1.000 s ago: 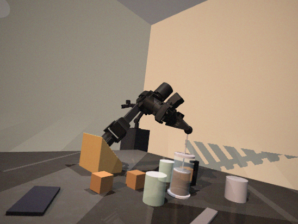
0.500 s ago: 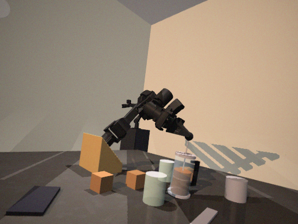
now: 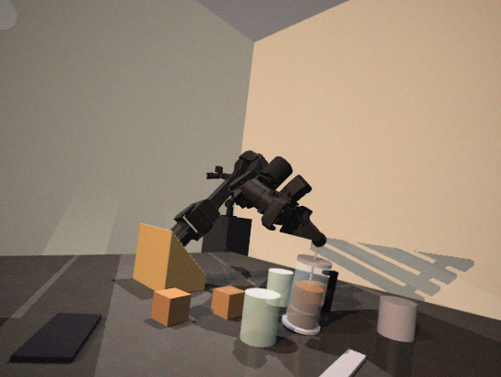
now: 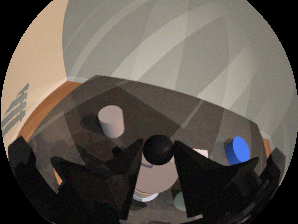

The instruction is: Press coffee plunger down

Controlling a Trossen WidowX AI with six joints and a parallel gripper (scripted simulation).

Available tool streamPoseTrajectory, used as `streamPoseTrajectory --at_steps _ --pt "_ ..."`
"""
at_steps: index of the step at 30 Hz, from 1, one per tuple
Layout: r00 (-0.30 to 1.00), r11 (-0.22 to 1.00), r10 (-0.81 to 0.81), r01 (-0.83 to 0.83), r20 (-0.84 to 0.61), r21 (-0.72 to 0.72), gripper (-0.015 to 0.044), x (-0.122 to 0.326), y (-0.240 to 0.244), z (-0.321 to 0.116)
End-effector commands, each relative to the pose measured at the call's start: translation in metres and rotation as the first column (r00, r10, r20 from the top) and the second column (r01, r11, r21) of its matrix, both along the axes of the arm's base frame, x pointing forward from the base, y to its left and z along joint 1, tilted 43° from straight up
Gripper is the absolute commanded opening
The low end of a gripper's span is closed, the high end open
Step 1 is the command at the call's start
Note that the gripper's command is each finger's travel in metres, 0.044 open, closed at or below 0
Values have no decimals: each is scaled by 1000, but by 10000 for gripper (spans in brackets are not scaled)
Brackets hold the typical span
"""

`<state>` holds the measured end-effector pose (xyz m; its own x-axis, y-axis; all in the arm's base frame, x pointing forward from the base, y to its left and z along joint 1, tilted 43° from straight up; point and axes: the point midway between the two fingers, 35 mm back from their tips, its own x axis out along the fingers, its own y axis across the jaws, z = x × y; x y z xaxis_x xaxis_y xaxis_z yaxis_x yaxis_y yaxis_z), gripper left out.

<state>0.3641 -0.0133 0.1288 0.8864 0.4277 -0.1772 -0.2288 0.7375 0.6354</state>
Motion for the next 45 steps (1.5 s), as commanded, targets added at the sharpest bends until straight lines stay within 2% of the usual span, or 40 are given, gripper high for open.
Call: streamPoseTrajectory --at_steps 1,45 --pt "999 999 31 -30 -37 19 121 0 10 -11" --pt "999 1000 22 -22 -26 12 121 5 5 -7"
